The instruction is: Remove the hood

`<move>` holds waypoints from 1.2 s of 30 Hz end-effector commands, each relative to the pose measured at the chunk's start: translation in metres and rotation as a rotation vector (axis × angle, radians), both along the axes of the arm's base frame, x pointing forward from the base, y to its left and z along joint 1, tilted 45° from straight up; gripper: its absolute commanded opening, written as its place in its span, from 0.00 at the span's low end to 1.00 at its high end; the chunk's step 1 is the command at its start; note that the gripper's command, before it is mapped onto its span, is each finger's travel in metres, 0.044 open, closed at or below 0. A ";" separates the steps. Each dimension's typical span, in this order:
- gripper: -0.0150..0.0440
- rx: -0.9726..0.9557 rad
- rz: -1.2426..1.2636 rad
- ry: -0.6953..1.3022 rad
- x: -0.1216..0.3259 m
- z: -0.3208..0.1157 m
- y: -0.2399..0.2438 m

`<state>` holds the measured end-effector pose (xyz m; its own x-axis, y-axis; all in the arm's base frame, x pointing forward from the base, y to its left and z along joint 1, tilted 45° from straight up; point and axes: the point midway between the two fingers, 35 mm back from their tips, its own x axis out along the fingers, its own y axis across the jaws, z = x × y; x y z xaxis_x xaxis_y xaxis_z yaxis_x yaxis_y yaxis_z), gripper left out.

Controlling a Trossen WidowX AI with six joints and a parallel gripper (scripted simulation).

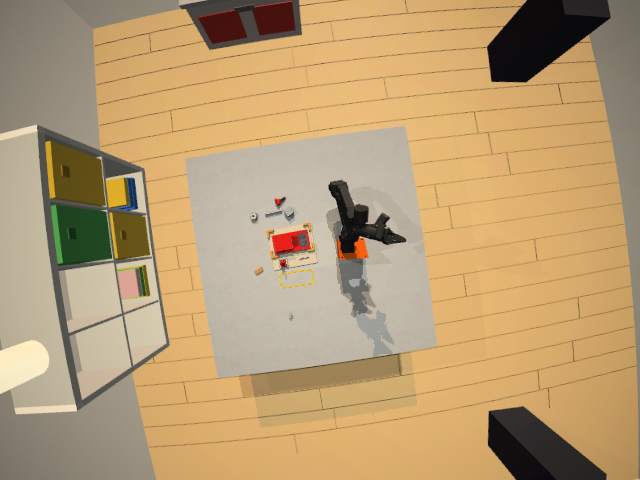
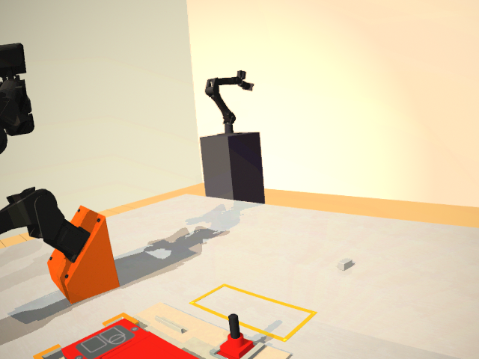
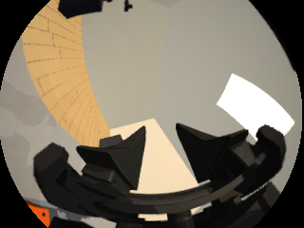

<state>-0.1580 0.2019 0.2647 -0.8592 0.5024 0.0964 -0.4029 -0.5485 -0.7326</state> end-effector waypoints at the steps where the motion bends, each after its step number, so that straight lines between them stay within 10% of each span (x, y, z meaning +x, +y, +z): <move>1: 0.67 -0.006 -0.006 0.001 0.001 0.000 0.002; 9: 1.00 -0.280 -0.297 0.043 0.045 -0.015 0.063; 36: 1.00 -1.005 -1.330 0.313 0.282 -0.106 0.125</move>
<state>0.0946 0.3318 0.1725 0.0789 0.8345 -0.5454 -0.9855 -0.0170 -0.1687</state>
